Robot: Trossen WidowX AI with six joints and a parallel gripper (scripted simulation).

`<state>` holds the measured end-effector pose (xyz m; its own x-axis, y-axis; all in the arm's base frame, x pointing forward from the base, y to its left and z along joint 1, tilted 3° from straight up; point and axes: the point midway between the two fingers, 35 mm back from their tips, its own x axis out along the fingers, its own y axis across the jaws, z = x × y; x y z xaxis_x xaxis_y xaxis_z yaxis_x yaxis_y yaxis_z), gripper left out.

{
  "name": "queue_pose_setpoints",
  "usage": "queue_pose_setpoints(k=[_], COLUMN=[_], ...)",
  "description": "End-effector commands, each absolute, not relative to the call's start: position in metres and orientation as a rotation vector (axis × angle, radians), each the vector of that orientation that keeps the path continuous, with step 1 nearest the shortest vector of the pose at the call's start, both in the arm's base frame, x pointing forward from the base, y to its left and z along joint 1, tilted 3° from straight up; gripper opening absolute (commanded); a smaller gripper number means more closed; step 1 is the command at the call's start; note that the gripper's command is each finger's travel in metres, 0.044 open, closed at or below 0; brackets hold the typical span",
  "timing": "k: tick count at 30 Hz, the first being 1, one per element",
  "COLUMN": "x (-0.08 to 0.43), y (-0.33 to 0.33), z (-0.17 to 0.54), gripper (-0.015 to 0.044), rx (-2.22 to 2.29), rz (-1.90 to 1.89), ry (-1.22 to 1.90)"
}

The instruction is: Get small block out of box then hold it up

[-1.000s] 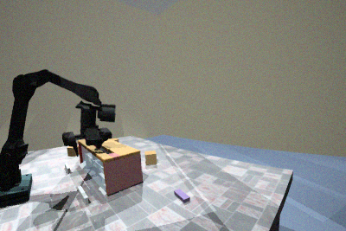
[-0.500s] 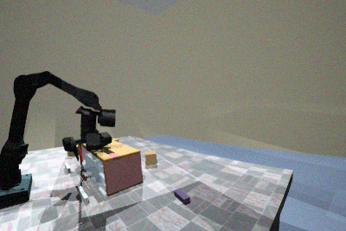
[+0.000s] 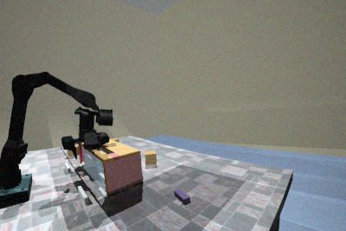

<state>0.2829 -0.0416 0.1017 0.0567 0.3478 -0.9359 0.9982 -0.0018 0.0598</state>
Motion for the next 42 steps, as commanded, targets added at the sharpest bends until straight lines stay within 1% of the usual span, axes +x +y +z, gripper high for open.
queue_pose_setpoints(k=[1, 42], x=[0.283, 0.284], y=[-0.031, 0.067], z=[0.104, 0.107], gripper=[0.04, 0.04], rx=[1.493, 1.5], rz=[-0.962, -0.955], ry=[1.416, 1.423])
